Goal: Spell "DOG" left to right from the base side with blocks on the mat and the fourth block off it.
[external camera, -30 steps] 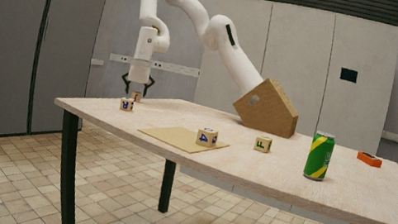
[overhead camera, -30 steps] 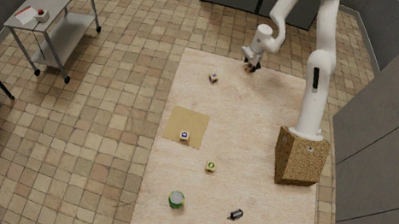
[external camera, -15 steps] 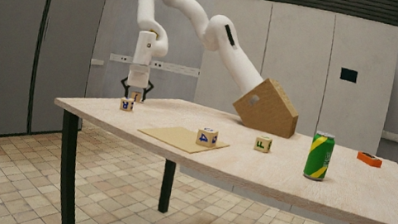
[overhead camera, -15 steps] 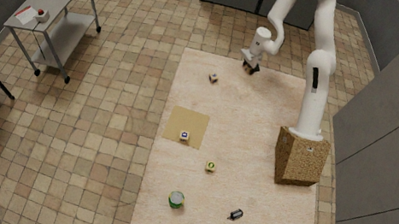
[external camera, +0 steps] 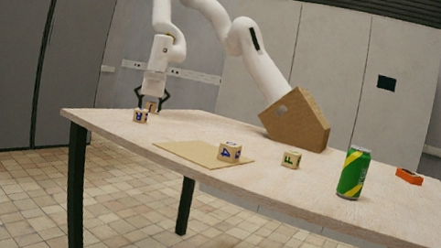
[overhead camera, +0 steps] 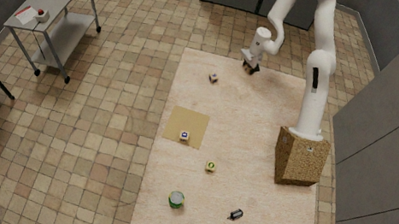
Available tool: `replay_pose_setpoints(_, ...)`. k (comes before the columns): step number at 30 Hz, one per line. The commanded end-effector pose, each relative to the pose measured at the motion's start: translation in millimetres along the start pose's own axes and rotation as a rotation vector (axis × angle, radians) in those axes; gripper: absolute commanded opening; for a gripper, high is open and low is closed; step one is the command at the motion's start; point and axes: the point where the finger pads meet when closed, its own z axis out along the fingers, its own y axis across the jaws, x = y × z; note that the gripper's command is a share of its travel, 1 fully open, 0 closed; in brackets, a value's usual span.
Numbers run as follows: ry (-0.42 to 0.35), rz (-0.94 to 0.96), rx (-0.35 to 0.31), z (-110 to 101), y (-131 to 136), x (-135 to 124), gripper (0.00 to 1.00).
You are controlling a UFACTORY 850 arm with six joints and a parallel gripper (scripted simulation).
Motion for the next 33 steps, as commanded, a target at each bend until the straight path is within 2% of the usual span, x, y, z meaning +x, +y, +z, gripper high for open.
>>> replay_pose_setpoints(1,0.0,0.0,-0.001,-0.3,0.4,0.1,0.87)
replay_pose_setpoints(17,0.0,0.0,-0.001,-0.3,0.4,0.1,0.87)
replay_pose_setpoints(18,0.0,0.0,-0.001,-0.3,0.4,0.1,0.65)
replay_pose_setpoints(33,0.0,0.0,-0.001,-0.3,0.4,0.1,0.65)
